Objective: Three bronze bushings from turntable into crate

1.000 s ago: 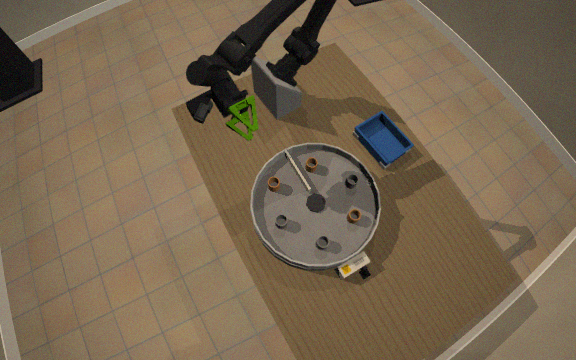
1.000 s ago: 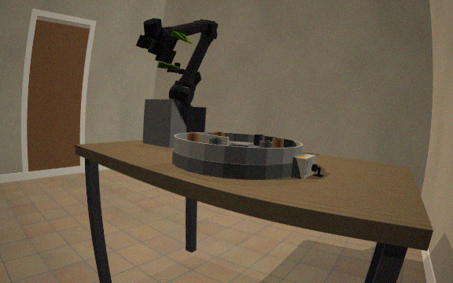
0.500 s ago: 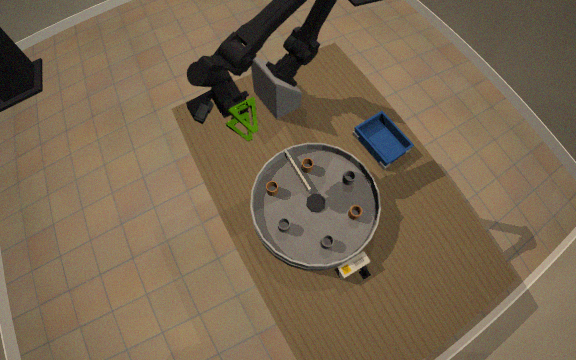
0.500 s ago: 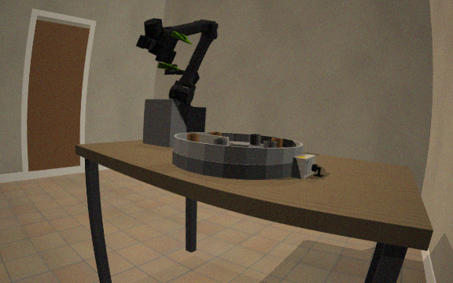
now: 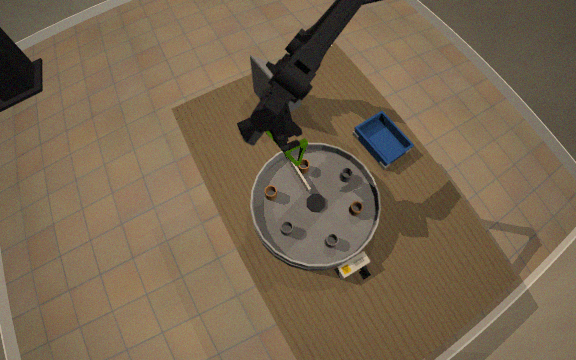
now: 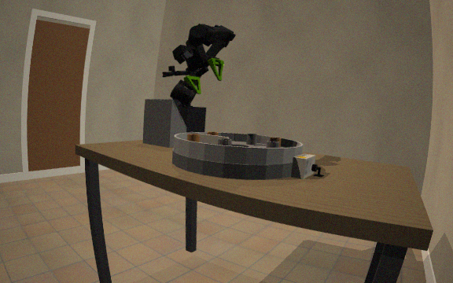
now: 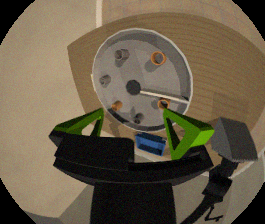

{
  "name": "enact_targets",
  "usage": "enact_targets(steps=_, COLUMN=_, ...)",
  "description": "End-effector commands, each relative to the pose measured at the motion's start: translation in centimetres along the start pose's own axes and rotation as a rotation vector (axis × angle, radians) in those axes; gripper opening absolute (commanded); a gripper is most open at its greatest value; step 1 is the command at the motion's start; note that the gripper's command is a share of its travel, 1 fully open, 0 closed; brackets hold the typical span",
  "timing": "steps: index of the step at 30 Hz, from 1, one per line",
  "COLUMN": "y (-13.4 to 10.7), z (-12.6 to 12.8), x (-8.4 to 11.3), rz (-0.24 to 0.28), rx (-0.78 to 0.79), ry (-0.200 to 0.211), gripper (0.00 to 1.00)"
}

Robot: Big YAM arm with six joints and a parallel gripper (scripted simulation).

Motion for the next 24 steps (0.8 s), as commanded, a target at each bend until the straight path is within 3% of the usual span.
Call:
enact_targets(steps=1, y=-4.6, z=2.5, x=-0.2, rz=-0.03, rx=0.065, ry=-0.19, gripper=1.0)
enact_targets(steps=2, y=-4.6, z=2.5, x=-0.2, rz=-0.03, rx=0.065, ry=-0.19, gripper=1.0)
enact_targets(steps=4, y=-7.3, z=2.2, x=-1.3, rz=-0.058, rx=0.076, ry=-0.341, gripper=1.0)
enact_targets(steps=5, y=-8.2, z=2.1, x=-1.7, rz=-0.067, rx=0.081, ry=-0.393, gripper=1.0)
enact_targets(steps=8, y=-8.5, z=1.4, x=-2.8, rz=-0.068, rx=0.066, ry=-0.477, gripper=1.0)
enact_targets(steps=10, y=-7.6, z=1.1, x=-1.7, rz=-0.067, rx=0.038, ry=-0.456, gripper=1.0)
enact_targets(steps=11, y=-7.5, z=-0.8, x=-2.3, rz=-0.051, rx=0.007, ry=-0.483, gripper=1.0)
enact_targets(steps=15, y=-7.5, z=-0.8, x=-2.3, rz=-0.051, rx=0.007, ry=-0.483, gripper=1.0)
enact_targets(steps=16, y=-7.5, z=1.5, x=-1.7, rz=-0.074, rx=0.051, ry=-0.444, gripper=1.0)
enact_targets(steps=20, y=-8.4, z=0.7, x=-3.1, rz=-0.064, rx=0.061, ry=-0.48, gripper=1.0)
enact_targets(steps=24, y=-7.8, z=0.6, x=-2.3, rz=-0.066, rx=0.043, ry=-0.462, gripper=1.0)
Point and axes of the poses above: the point where the finger pads meet when closed, its own x axis back along the fingers, its own z axis across the jaws, y = z × x, the point moved 9 cm from there along x, back along the fingers, and after that the axes turned 6 degrees about -x, right-handed, at the moved point
